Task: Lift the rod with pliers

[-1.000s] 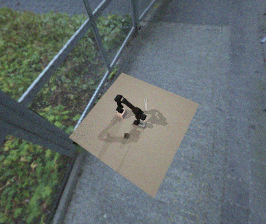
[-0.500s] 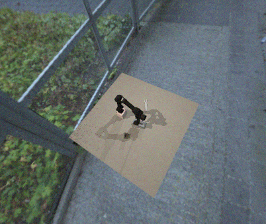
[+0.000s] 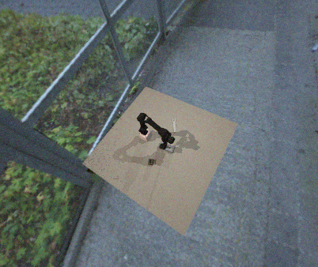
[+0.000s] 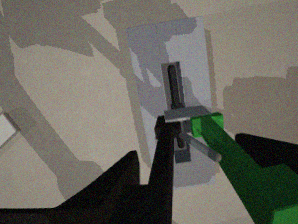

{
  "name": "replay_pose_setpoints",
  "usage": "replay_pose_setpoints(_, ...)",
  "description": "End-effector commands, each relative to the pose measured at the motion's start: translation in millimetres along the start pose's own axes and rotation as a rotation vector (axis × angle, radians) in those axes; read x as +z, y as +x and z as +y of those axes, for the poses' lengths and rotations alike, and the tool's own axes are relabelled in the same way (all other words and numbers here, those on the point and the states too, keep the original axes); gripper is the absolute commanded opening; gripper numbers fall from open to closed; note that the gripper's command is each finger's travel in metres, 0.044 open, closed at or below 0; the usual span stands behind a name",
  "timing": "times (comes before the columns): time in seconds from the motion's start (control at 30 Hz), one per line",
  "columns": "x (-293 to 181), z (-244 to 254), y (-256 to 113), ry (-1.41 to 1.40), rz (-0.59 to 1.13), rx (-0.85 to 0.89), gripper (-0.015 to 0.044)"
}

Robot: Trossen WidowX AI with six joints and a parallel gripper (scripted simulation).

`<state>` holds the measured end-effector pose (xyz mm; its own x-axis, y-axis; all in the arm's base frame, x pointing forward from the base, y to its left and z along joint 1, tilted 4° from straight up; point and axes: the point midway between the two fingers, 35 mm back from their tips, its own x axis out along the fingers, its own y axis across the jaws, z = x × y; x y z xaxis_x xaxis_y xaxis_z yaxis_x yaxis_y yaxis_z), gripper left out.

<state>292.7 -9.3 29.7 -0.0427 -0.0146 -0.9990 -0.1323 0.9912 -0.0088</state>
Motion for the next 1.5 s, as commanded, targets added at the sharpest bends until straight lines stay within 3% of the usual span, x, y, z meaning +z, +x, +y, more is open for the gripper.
replay_pose_setpoints(0.0,0.1,-1.4,0.0,-0.004,-0.001,-0.005,0.0291)
replay_pose_setpoints(1.47,0.2,-6.2,-0.1,-0.004,-0.001,-0.006,0.0233)
